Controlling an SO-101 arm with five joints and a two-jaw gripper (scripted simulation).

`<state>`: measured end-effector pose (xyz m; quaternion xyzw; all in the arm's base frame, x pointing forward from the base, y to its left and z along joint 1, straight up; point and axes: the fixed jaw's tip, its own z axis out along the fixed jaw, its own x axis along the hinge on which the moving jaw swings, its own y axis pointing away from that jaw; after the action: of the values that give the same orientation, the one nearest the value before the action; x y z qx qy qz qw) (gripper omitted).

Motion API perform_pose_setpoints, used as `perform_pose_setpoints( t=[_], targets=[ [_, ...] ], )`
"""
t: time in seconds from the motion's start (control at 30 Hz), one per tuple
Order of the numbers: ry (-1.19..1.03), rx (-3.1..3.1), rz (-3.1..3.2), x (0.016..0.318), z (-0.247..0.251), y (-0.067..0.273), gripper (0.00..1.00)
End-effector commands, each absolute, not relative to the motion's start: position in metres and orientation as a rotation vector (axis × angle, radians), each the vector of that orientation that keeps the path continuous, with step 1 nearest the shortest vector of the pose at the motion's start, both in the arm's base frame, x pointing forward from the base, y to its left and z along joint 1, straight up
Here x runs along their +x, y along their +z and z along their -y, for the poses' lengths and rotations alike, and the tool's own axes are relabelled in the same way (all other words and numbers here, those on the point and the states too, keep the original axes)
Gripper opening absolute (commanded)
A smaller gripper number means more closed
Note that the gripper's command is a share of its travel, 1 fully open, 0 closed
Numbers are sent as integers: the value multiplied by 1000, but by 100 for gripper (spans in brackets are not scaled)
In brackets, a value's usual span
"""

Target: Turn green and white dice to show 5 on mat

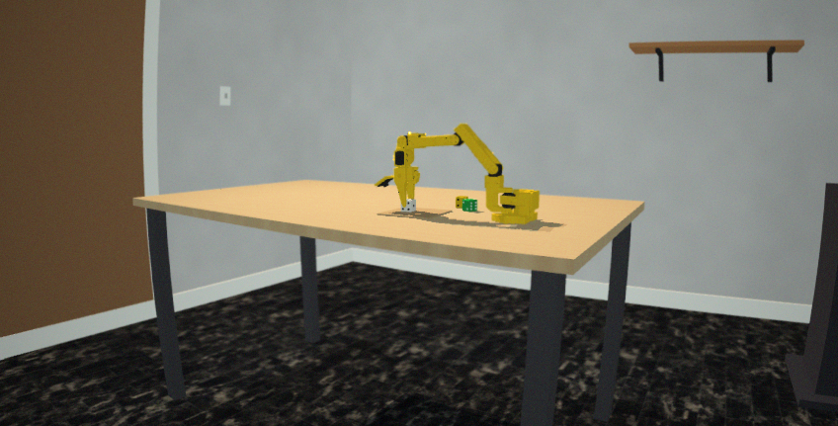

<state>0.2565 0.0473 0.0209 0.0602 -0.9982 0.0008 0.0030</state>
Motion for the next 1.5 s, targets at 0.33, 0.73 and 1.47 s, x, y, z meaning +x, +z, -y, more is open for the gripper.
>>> perform_pose_setpoints(
  t=[0.33, 0.73, 1.47],
  targets=[
    [-4, 190, 3167, 261, -46, 27, 20],
    [-4, 190, 3167, 261, -46, 27, 31],
    [-7, 190, 3189, 262, -46, 37, 36]
  ],
)
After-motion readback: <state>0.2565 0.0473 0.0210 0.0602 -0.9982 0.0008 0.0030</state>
